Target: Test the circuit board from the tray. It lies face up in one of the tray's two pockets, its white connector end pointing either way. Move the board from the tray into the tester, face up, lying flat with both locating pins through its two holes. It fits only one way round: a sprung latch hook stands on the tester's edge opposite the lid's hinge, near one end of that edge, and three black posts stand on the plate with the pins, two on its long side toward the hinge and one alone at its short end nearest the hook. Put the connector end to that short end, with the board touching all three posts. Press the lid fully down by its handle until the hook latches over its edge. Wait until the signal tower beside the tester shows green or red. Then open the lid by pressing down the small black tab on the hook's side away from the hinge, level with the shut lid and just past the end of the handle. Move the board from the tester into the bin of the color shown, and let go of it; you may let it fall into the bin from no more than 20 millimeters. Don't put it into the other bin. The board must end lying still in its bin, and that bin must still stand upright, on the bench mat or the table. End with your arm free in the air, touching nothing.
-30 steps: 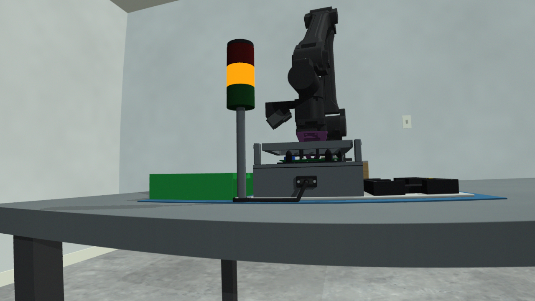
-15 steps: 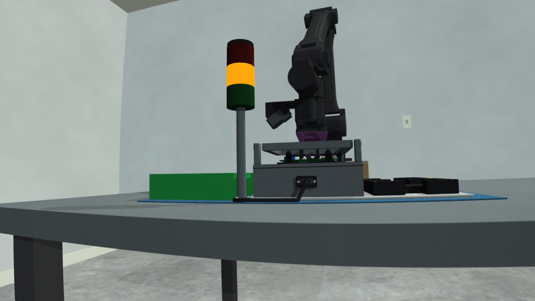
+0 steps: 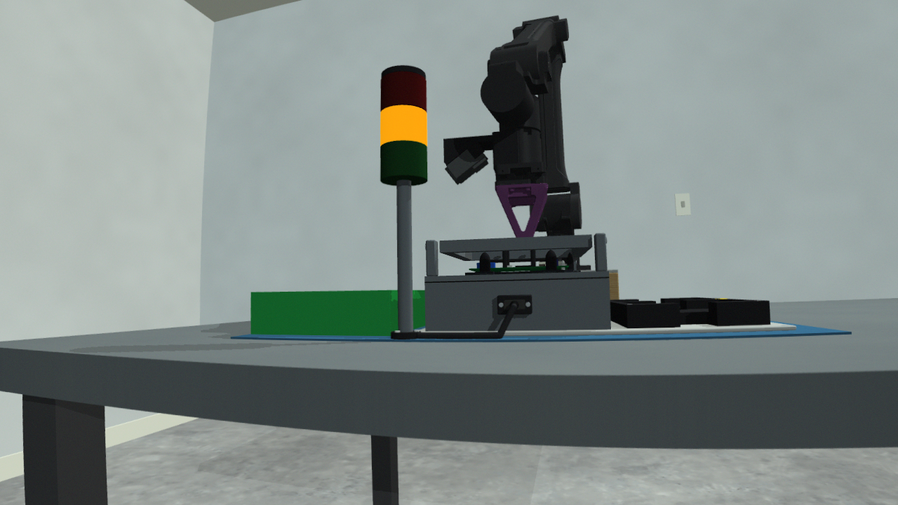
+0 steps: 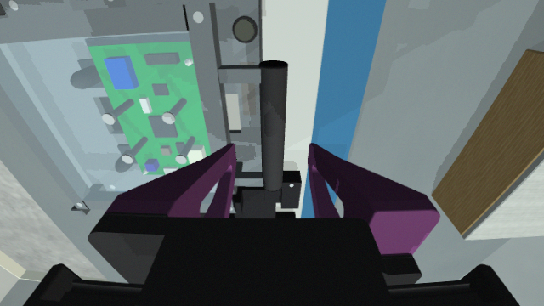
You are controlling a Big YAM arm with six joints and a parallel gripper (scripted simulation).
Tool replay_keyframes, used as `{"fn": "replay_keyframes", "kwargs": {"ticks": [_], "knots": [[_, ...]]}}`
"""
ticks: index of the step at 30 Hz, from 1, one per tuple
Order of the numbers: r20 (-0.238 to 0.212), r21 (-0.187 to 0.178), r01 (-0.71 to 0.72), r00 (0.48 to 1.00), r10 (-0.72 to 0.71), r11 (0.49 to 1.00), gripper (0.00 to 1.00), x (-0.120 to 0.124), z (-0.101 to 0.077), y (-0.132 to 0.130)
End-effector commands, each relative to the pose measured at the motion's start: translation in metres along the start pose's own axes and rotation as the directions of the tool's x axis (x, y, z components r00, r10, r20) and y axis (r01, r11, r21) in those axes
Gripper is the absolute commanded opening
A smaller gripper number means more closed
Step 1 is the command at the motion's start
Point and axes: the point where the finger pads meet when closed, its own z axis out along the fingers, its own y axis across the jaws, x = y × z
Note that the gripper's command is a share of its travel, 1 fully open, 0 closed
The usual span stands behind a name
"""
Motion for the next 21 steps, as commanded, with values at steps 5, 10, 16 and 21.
{"fn": "replay_keyframes", "kwargs": {"ticks": [5, 10, 16, 21], "knots": [[0.012, -0.073, 0.011, 1.0, -0.01, 0.997, 0.48, -0.002, -0.066, 0.023], [0.014, -0.082, 0.011, 1.0, -0.01, 0.997, 0.48, -0.002, -0.092, 0.022], [0.008, -0.047, 0.011, 1.0, -0.01, 0.999, 0.48, -0.001, -0.086, 0.014], [0.007, -0.039, 0.011, 1.0, -0.01, 0.999, 1.0, -0.001, -0.082, 0.015]]}}
